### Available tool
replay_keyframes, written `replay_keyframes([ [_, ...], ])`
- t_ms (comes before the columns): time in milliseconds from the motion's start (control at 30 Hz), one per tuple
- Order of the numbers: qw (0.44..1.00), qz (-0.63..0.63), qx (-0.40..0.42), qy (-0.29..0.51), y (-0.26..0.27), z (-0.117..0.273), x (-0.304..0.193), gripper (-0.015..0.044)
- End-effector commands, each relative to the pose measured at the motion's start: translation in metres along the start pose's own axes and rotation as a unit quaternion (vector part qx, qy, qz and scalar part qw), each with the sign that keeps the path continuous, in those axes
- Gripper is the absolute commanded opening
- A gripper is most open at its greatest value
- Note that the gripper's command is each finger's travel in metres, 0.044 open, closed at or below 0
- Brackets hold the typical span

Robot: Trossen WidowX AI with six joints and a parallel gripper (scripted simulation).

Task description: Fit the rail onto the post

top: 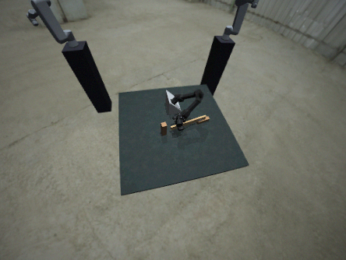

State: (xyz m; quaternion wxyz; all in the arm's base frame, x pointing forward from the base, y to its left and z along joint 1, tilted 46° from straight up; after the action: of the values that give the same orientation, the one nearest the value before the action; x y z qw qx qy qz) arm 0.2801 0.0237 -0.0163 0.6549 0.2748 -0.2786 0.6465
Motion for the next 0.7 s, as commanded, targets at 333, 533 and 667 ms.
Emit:
replay_keyframes([
  [333, 1.0, 0.0, -0.004, -0.001, -0.001, 0.009, -0.001, 0.0],
  [533, 1.0, 0.0, -0.004, -0.001, -0.001, 0.012, -0.001, 0.0],
  [667, 1.0, 0.0, -0.004, -0.001, -0.001, 0.014, -0.001, 0.0],
])
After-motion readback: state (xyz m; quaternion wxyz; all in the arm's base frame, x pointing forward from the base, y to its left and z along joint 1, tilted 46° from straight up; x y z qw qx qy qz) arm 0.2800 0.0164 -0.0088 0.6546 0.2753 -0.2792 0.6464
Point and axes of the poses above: the point midway between the two fingers, 35 mm back from their tips, its own z axis back along the fingers, its own y axis across the jaws, x = y × z, the point moved 5 cm from there along z, back along the fingers, and after that the axes turned 11 degrees about -z, right-handed, at the moved point
